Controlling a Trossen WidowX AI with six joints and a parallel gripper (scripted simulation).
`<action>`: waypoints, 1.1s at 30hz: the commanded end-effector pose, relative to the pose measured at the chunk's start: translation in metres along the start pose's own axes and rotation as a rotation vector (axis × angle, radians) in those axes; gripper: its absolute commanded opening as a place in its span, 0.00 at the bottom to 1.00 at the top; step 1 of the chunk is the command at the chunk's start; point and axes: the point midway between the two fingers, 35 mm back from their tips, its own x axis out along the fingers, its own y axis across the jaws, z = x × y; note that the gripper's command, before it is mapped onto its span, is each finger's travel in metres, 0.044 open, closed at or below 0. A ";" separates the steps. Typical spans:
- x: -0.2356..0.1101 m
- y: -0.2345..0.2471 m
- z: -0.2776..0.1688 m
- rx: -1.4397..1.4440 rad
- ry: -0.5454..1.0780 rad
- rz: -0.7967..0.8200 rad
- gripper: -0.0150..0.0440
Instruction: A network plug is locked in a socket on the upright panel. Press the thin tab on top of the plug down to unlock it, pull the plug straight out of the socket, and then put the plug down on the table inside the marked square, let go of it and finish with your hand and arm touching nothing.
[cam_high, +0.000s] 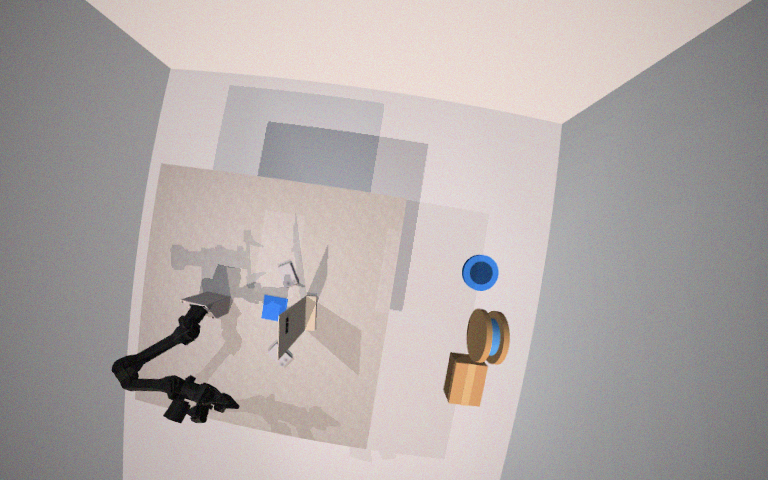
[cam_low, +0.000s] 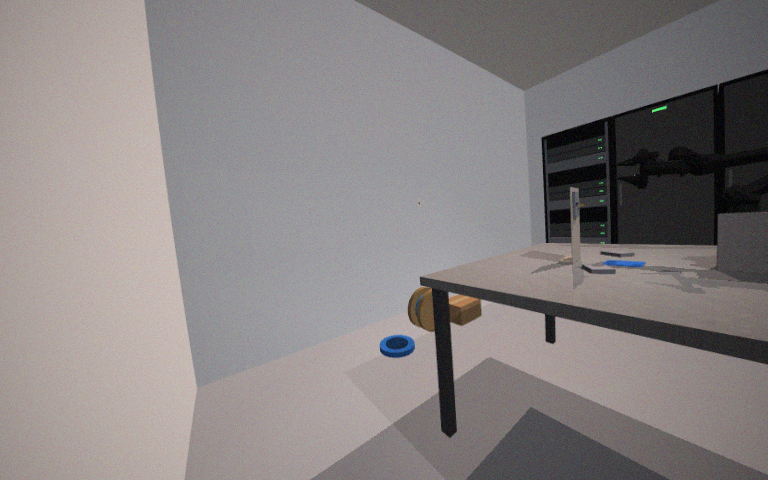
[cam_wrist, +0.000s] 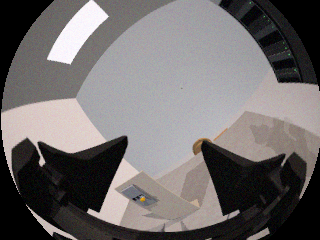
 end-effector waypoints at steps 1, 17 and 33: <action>0.001 0.000 -0.001 0.004 0.001 0.001 0.89; 0.021 0.024 -0.122 0.331 0.150 0.047 0.52; -0.019 0.044 -0.229 0.659 0.323 0.042 0.52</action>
